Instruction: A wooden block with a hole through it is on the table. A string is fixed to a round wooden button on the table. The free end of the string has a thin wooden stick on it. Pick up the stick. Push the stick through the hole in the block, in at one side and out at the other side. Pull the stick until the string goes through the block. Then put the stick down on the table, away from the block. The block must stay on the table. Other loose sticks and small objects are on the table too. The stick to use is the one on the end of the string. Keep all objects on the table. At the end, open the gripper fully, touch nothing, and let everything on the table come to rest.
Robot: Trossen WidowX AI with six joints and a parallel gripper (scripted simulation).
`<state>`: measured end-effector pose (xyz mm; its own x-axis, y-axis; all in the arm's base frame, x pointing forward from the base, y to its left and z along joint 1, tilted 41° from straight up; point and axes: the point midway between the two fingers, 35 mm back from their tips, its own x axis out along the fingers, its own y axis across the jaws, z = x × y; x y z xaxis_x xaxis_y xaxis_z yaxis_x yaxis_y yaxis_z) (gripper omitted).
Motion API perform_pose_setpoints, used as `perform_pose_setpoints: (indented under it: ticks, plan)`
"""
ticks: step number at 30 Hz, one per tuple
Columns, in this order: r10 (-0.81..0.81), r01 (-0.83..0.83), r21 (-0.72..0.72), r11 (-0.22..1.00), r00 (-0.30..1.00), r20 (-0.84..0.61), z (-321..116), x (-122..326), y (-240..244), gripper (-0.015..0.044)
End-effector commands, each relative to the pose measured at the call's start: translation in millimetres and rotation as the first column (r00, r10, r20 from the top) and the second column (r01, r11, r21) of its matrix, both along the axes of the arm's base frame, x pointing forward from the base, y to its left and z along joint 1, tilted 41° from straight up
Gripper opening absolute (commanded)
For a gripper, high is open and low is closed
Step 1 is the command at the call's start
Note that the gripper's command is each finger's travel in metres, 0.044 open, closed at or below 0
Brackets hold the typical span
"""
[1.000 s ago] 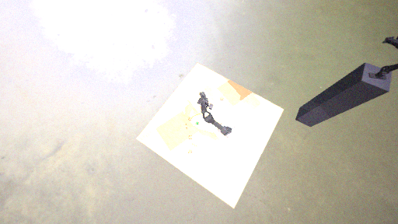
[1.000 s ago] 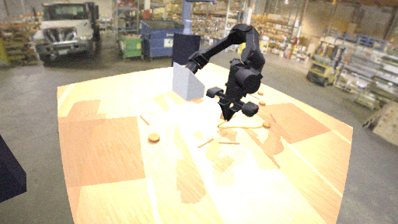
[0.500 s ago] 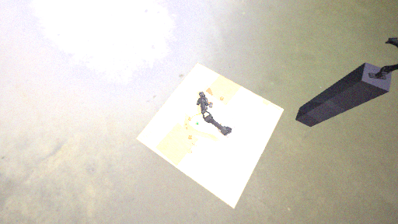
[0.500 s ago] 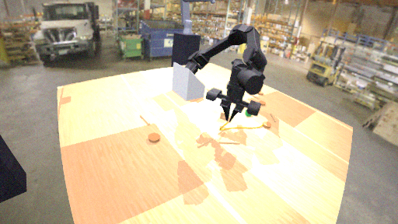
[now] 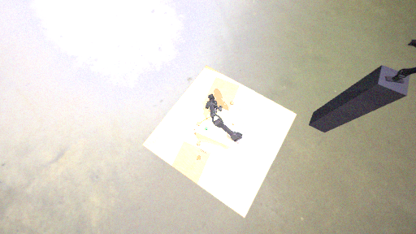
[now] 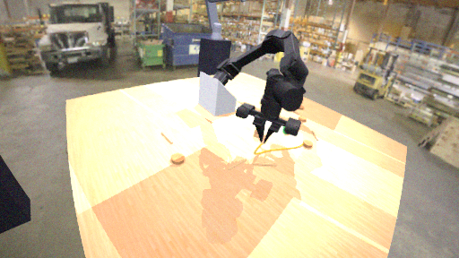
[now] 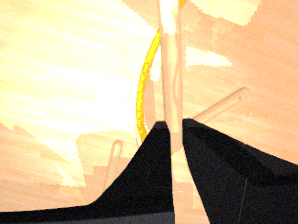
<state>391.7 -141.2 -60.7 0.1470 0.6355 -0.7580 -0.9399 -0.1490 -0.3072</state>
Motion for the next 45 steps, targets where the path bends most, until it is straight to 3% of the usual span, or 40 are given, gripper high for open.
perform_pose_setpoints:
  ticks: [1, 45]
  plan:
    - [0.005, -0.005, -0.001, 1.0, 1.0, 0.005, -2.9, 2.7, -5.0, 0.0]
    - [0.003, -0.003, -0.008, 1.0, 1.0, 0.007, -33.0, 15.6, -43.6, 0.0]
